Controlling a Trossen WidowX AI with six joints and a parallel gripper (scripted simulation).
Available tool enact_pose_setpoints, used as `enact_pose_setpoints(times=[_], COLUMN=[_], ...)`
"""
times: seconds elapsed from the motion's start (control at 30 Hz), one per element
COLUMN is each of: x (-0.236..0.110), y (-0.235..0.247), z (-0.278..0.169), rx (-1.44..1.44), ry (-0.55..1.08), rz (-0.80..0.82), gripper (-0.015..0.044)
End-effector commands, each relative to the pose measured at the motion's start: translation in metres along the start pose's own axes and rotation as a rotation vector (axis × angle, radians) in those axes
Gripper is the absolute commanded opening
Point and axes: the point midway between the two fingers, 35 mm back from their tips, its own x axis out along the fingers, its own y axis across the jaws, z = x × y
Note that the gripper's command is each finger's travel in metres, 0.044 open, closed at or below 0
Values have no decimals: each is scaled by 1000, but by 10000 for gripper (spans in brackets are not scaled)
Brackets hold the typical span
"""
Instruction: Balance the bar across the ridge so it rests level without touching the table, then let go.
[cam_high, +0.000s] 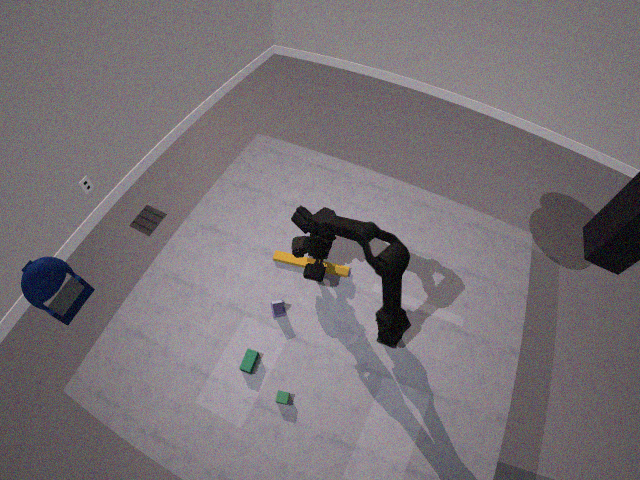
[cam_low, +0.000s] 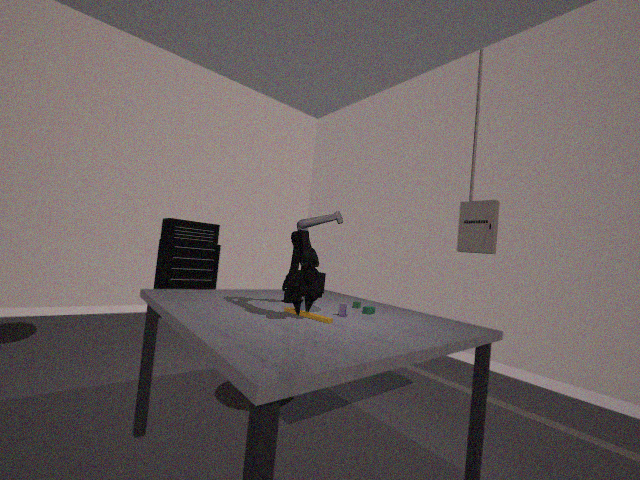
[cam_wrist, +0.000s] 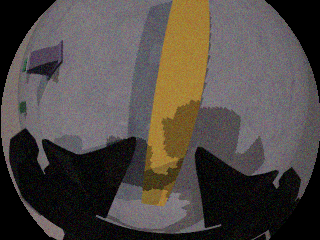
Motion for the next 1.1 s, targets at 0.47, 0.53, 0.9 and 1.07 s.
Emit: enact_pose_setpoints(times=[0.47,0.53,0.9,1.07], x=[-6,-11,-39,-52], y=[-1,-1,-3,-3], z=[1,2,4,5], rx=[0,1,2,3], ry=[0,-1,-1,-1], rz=[0,1,1,1], gripper=[0,0,0,0])
